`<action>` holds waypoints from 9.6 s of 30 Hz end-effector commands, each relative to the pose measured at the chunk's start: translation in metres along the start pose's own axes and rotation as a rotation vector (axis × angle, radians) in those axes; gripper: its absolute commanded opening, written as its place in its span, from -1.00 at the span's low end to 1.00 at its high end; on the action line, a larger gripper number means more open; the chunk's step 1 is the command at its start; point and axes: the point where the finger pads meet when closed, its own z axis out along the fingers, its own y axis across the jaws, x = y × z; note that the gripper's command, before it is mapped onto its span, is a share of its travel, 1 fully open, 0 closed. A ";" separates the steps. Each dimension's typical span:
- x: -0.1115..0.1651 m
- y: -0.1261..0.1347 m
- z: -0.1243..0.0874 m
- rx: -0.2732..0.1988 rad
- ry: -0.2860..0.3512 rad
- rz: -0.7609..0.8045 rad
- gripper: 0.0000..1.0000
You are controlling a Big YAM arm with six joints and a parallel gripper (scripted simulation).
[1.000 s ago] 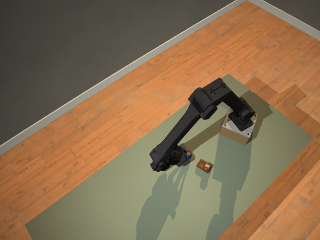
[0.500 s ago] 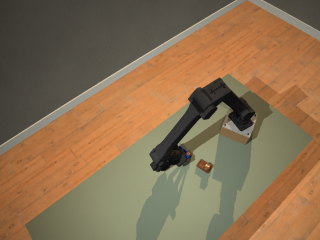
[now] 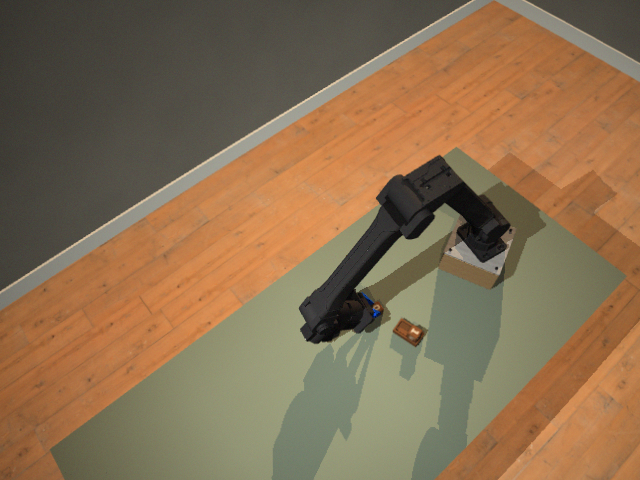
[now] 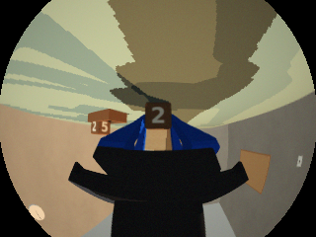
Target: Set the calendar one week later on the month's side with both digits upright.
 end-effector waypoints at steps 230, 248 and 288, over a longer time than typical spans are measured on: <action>0.055 0.000 -0.079 0.658 -0.663 -1.471 -0.08; 0.048 0.000 -0.061 0.639 -0.643 -1.477 -0.08; 0.019 -0.002 -0.019 0.624 -0.630 -1.480 -0.08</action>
